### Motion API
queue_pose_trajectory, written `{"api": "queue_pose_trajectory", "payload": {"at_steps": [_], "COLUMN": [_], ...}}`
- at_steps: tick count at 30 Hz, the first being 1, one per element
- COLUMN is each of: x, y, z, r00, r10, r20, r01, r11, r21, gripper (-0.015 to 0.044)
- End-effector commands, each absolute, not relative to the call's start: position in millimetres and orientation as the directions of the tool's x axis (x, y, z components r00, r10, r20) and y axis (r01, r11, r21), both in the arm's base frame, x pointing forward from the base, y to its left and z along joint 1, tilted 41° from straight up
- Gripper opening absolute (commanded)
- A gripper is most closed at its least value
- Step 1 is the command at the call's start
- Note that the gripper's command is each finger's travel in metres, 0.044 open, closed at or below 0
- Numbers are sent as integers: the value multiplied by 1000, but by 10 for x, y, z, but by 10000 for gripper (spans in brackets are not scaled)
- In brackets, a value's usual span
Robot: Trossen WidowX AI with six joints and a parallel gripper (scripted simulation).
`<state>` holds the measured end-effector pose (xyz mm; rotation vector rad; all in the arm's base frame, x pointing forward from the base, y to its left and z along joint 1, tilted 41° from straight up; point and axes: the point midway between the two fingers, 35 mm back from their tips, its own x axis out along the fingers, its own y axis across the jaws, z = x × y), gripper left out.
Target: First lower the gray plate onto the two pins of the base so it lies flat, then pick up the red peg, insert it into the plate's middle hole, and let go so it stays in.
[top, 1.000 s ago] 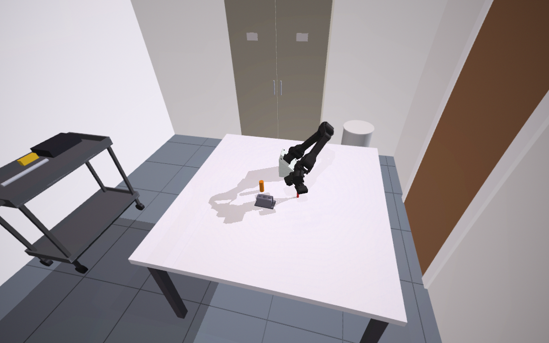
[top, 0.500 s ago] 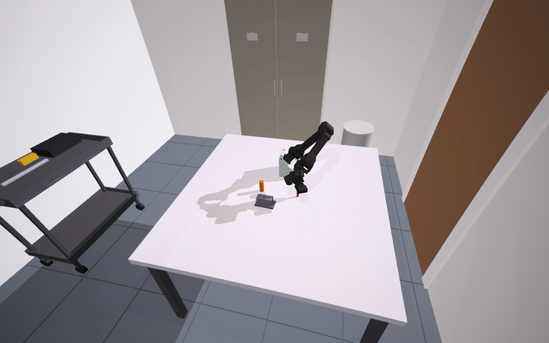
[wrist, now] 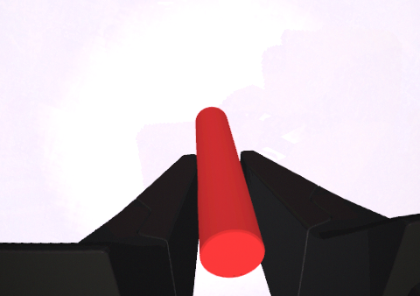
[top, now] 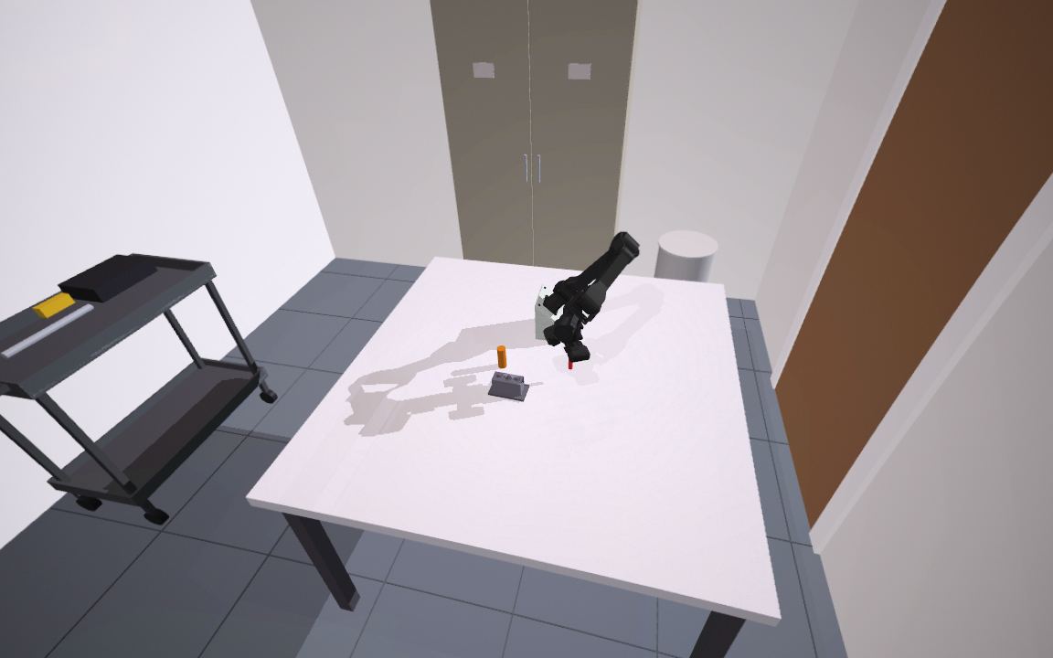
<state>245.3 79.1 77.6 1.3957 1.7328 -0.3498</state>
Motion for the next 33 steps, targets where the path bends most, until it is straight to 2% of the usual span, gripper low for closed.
{"api": "queue_pose_trajectory", "payload": {"at_steps": [1,7,33], "x": [2476,2476,2919], "y": [691,562,216], "z": [885,1026,673], "r00": [4,4,10], "r10": [653,654,649], "r20": [-757,-756,-761], "r01": [895,895,893], "r11": [336,335,336], "r21": [294,295,298], "gripper": [0,0,0]}}
